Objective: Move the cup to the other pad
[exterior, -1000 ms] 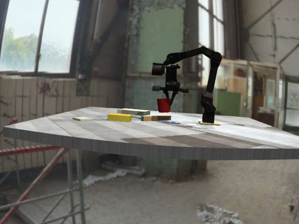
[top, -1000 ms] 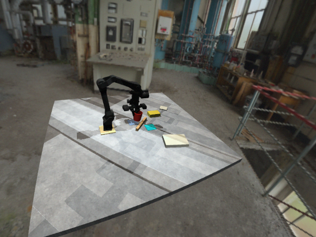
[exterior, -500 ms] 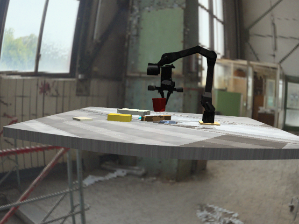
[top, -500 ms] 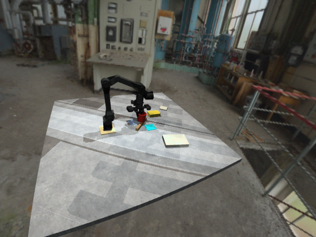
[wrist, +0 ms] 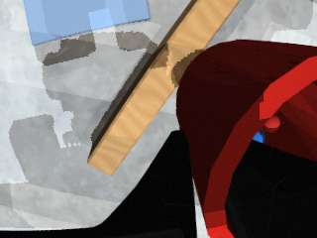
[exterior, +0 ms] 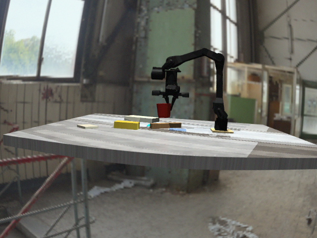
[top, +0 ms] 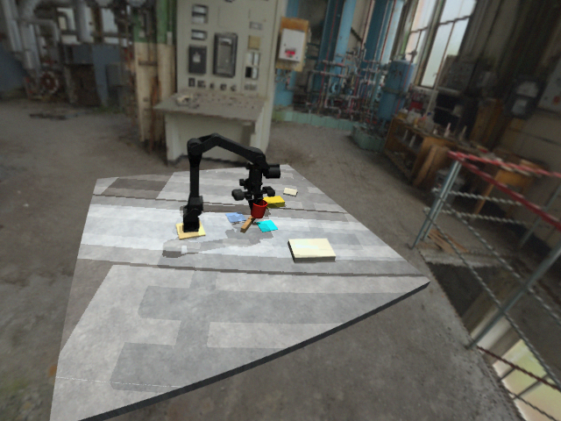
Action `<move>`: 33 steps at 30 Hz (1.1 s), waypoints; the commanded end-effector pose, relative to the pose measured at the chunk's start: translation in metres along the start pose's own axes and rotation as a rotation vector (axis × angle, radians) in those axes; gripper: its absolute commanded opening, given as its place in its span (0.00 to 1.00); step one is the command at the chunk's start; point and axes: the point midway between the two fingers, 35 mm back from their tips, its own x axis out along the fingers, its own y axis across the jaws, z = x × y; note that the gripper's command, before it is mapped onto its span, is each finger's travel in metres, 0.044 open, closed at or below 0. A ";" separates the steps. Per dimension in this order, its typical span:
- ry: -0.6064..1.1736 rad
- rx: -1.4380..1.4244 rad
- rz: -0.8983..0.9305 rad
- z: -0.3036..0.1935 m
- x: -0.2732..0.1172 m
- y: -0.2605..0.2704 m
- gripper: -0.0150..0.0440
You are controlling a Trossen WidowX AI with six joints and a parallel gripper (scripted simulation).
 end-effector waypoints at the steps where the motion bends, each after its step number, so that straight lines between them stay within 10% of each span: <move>1: -0.002 0.000 -0.009 -0.006 -0.003 -0.008 0.25; 33: 0.000 0.000 -0.011 -0.029 0.003 -0.038 0.25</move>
